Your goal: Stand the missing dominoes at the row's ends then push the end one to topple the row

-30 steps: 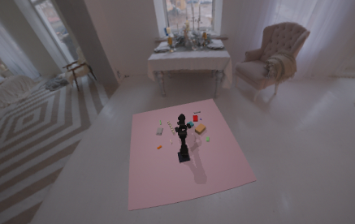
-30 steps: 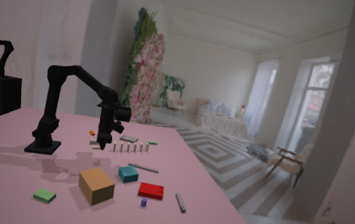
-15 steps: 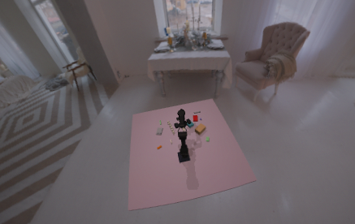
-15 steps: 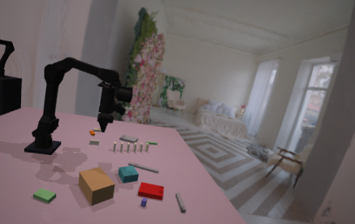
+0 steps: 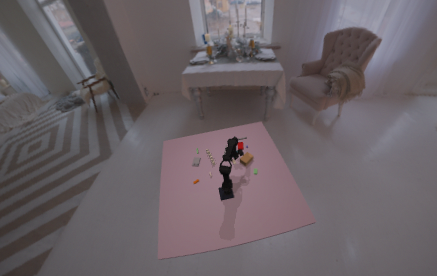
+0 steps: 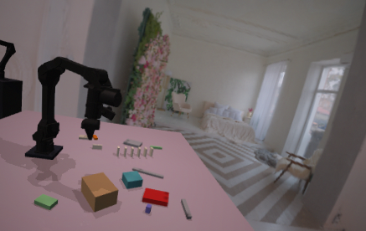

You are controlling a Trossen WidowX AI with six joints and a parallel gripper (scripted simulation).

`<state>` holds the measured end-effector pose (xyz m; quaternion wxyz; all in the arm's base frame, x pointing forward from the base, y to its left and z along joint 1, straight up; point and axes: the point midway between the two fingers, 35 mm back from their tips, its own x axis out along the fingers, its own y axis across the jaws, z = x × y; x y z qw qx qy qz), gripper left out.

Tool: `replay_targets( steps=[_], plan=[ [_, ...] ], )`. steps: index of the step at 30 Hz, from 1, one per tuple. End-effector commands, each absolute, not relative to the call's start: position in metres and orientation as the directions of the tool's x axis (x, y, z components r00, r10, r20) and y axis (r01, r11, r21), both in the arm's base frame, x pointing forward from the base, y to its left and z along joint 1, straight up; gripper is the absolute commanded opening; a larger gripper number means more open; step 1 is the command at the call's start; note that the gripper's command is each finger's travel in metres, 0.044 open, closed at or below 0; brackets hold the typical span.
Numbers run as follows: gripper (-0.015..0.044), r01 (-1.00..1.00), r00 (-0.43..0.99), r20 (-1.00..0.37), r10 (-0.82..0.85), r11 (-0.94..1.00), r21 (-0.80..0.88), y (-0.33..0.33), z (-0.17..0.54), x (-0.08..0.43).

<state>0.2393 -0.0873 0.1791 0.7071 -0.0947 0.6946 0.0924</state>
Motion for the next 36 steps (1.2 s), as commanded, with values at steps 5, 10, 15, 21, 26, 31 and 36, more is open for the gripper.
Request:
replay_targets(
  steps=[5,10,15,21,26,31,36],
  plan=[
    [0.0107,-0.219,0.143,-0.988,0.063,0.975,0.03,-0.092,0.17,0.244],
    [0.0107,-0.182,0.24,-0.965,0.11,0.981,0.067,-0.095,0.162,0.25],
    [0.0107,-0.154,0.337,-0.93,0.148,0.983,0.1,-0.098,0.156,0.254],
    [0.0107,-0.133,0.452,-0.874,0.181,0.982,0.135,-0.103,0.151,0.259],
    [0.0107,-0.124,0.542,-0.816,0.2,0.98,0.157,-0.107,0.148,0.261],
    [0.0107,-0.123,0.625,-0.751,0.212,0.977,0.173,-0.111,0.147,0.262],
    [0.0107,-0.129,0.701,-0.679,0.219,0.975,0.182,-0.114,0.146,0.261]
  ],
)
